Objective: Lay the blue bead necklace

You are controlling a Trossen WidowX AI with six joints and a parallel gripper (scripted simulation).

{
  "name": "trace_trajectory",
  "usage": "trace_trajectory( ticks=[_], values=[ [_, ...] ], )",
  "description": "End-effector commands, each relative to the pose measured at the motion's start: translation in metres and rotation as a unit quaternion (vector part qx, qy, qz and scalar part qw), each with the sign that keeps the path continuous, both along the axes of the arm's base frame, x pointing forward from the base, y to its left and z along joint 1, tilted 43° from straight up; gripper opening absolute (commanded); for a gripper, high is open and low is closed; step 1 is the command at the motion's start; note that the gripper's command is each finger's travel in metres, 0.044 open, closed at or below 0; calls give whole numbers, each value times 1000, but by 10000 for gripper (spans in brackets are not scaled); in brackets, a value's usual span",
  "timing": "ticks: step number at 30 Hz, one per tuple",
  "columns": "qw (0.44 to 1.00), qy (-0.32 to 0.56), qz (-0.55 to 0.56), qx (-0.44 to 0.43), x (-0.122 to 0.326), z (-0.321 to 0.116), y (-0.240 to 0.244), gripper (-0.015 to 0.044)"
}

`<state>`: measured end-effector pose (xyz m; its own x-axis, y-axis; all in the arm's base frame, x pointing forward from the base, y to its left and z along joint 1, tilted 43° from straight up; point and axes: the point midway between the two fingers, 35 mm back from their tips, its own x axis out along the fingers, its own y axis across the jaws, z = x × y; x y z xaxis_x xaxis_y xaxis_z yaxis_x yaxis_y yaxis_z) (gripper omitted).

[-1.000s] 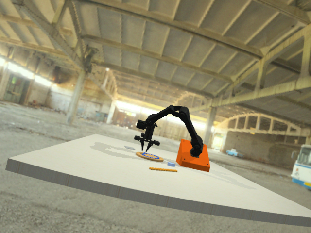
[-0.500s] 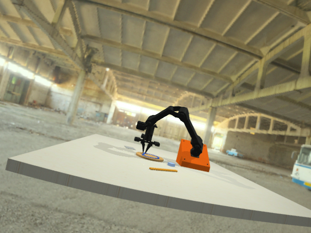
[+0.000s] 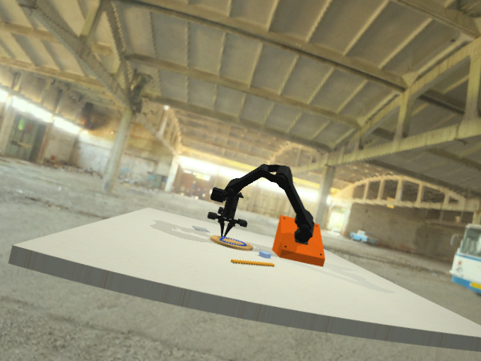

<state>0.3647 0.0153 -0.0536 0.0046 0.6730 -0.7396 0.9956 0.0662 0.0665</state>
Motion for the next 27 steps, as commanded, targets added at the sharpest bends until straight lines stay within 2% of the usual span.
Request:
trace_trajectory(
  ticks=[1,27],
  values=[
    [1000,0,0,0,0,0,0,0],
    [1000,3,-1,2,8,2,-3,0]
  ],
)
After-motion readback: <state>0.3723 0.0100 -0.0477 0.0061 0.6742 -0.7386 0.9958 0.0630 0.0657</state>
